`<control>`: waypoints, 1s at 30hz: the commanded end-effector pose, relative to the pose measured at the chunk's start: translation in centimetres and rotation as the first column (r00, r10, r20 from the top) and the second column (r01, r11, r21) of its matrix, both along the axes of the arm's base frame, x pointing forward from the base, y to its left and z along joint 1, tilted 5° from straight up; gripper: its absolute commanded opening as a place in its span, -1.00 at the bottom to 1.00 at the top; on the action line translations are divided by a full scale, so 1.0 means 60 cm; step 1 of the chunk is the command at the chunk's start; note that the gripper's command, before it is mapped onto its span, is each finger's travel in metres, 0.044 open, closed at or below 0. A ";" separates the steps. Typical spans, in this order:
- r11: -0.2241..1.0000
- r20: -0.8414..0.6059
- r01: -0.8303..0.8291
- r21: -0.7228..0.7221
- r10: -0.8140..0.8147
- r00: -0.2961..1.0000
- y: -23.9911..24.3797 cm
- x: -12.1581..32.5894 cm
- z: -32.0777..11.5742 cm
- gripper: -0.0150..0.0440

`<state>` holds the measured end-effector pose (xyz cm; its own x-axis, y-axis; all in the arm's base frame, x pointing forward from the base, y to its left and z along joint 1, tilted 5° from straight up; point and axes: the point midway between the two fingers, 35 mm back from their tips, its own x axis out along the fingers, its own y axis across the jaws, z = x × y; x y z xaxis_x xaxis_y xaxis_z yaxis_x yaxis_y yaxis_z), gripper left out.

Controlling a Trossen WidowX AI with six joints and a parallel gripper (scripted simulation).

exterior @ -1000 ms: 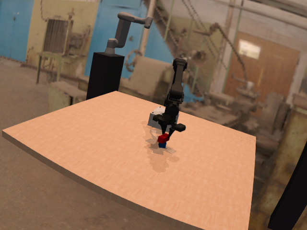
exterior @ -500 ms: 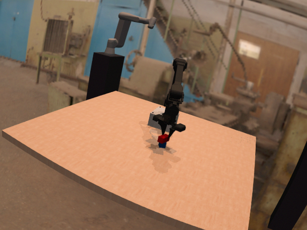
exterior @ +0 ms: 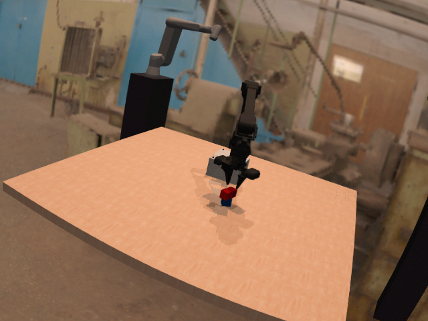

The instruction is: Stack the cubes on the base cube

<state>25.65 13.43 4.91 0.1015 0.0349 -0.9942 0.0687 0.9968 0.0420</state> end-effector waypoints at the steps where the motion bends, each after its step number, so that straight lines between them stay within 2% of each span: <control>1: 1.000 0.004 0.001 0.002 -0.001 1.000 0.001 0.001 0.014 0.20; 23: 1.000 0.004 0.001 0.002 -0.001 1.000 -0.001 -0.005 0.077 0.20; 30: 1.000 -0.001 -0.003 0.001 0.003 1.000 0.013 -0.013 0.079 0.83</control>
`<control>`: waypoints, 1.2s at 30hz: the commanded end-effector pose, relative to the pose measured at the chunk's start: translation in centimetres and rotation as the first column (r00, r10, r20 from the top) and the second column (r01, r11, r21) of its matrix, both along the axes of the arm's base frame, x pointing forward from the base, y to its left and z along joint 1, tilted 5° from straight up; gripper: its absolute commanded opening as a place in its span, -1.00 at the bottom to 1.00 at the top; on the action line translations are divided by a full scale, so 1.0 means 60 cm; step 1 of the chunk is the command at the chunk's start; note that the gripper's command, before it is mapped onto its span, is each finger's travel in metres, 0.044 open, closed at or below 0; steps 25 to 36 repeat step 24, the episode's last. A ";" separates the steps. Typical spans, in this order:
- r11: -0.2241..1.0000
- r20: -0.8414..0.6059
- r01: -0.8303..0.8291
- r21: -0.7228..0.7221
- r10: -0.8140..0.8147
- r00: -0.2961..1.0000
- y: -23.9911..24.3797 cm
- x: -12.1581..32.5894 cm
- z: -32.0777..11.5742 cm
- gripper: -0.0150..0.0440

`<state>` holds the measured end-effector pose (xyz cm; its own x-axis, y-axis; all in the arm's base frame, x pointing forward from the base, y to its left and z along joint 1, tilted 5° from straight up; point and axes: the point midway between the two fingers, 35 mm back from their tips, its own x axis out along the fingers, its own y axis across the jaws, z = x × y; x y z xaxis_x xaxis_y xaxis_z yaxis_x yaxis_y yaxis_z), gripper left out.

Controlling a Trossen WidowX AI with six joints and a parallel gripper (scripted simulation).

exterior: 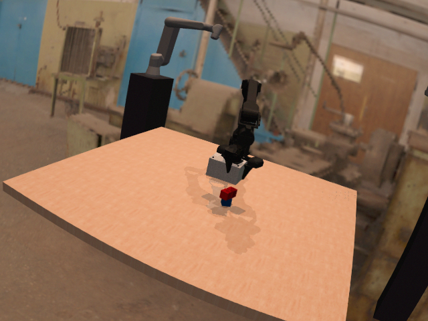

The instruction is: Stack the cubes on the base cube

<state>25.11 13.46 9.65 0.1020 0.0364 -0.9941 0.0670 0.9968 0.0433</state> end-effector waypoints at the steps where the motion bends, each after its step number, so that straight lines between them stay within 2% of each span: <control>1: 1.000 -0.003 -0.002 0.000 0.002 1.000 0.031 -0.010 0.000 0.86; 8: 1.000 -0.006 -0.002 0.008 0.002 1.000 0.167 -0.084 0.002 0.86; 36: 1.000 -0.006 -0.002 0.008 0.002 1.000 0.171 -0.087 0.002 0.86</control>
